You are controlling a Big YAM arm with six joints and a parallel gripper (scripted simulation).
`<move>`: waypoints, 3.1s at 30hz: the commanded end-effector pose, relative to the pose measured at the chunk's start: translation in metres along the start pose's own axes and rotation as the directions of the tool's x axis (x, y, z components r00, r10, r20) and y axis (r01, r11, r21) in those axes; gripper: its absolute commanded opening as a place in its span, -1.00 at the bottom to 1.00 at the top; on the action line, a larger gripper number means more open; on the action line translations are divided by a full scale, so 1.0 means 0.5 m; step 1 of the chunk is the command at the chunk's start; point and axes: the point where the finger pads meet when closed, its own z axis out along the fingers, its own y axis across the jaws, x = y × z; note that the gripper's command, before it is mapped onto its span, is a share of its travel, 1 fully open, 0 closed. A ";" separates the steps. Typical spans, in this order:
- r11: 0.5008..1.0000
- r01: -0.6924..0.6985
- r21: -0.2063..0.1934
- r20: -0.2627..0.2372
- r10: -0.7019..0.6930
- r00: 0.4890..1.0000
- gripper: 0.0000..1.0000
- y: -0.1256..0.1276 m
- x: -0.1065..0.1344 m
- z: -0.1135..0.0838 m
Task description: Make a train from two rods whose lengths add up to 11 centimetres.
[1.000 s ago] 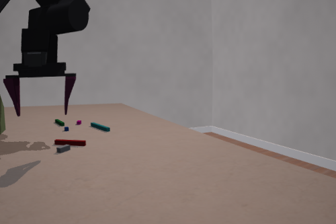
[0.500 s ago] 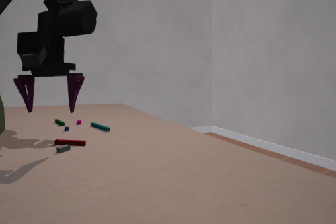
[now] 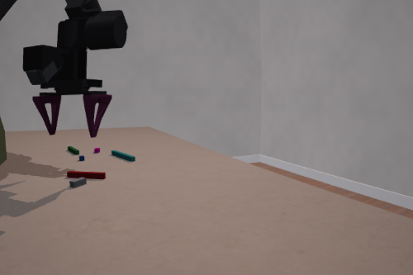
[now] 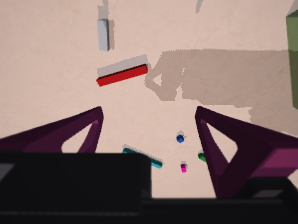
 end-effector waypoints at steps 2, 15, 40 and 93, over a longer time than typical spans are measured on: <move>0.992 -0.120 -0.028 -0.005 0.120 0.993 1.00 0.015 0.032 -0.013; 0.989 -0.150 -0.017 -0.004 0.150 0.989 1.00 0.011 0.017 -0.007; 0.989 -0.145 -0.017 -0.004 0.145 0.989 1.00 0.011 0.017 -0.007; 0.999 -0.041 -0.020 0.000 0.041 0.999 1.00 0.001 0.032 -0.008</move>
